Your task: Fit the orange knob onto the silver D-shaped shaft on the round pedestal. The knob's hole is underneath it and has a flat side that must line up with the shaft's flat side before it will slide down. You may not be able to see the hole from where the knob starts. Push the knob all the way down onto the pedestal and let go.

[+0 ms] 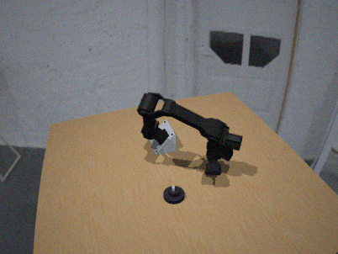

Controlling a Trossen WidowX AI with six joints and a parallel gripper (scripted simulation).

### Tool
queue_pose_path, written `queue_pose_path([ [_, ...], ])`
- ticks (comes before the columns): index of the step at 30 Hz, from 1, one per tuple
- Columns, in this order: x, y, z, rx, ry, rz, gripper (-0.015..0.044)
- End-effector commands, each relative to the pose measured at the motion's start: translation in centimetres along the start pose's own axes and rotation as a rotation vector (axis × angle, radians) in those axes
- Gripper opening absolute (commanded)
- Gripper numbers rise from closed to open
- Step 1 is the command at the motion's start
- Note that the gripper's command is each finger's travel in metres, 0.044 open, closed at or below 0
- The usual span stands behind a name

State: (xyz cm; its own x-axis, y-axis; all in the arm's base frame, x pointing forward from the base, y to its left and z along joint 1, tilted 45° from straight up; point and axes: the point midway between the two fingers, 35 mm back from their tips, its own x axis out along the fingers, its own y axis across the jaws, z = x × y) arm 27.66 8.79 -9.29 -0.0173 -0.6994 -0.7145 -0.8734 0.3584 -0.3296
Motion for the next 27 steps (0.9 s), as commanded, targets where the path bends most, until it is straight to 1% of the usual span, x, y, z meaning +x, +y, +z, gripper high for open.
queue_pose_path([
  [1,-0.1,0.04,0.03,0.066,-0.002,0.001,0.018],
  [6,-0.1,0.04,0.03,0.115,-0.001,0.001,0.018],
  [22,-0.1,0.04,0.03,0.645,-0.001,0.002,0.018],
  [27,-0.1,0.04,0.03,0.672,-0.001,0.002,0.018],
])
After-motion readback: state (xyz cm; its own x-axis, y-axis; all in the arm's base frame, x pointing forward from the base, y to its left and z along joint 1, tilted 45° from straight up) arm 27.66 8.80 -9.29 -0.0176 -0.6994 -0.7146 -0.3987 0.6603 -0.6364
